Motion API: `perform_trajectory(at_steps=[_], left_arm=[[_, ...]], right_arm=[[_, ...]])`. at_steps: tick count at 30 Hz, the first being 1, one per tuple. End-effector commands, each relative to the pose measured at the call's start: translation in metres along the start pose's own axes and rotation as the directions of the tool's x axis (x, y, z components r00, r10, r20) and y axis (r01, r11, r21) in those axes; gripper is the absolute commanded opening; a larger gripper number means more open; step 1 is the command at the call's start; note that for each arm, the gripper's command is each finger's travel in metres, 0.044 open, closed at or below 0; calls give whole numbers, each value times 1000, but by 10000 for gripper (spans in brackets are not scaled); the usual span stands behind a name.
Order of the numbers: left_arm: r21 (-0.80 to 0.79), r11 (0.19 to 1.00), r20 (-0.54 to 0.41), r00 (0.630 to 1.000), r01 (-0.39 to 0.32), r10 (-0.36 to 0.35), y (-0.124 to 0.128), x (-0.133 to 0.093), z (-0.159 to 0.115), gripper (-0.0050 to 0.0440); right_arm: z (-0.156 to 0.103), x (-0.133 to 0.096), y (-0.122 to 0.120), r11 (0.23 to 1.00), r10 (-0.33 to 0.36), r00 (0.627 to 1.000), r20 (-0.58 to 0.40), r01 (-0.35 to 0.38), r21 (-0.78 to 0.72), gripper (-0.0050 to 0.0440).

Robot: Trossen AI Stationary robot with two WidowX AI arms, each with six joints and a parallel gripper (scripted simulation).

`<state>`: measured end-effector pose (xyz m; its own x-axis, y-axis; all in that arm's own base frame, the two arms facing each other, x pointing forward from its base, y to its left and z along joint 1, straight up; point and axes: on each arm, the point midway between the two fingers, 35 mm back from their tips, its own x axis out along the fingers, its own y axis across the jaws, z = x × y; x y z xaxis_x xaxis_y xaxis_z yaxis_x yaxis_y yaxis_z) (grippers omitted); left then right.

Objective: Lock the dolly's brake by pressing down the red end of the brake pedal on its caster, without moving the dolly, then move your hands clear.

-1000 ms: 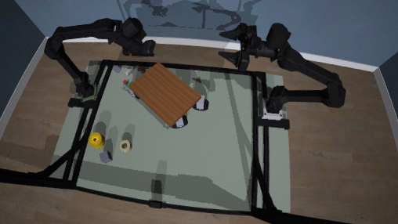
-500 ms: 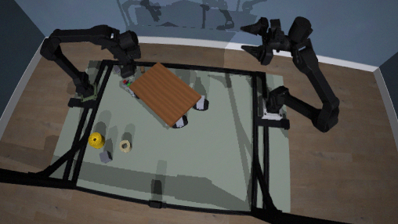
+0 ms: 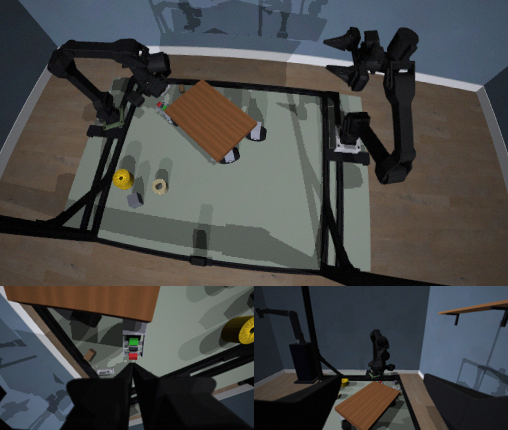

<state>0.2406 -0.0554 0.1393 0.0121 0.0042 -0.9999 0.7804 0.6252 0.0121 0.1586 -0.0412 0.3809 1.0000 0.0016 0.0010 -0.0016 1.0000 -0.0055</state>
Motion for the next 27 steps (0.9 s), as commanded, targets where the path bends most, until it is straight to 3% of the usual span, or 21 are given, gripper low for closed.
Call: perform_trajectory(at_steps=[1, 17, 27], left_arm=[[36, 999, -4, 1000, 12, -12, -4, 1, -3, 0], [36, 999, -4, 1000, 12, -12, -4, 1, -3, 0], [36, 999, -4, 1000, 12, -12, -4, 13, -3, 0]], right_arm=[[0, -1, 1, 1000, -2, 1000, -1, 2, 6, 440], [0, -1, 1, 1000, -2, 1000, -1, 2, 6, 440], [0, -1, 1, 1000, -2, 1000, -1, 2, 6, 440]])
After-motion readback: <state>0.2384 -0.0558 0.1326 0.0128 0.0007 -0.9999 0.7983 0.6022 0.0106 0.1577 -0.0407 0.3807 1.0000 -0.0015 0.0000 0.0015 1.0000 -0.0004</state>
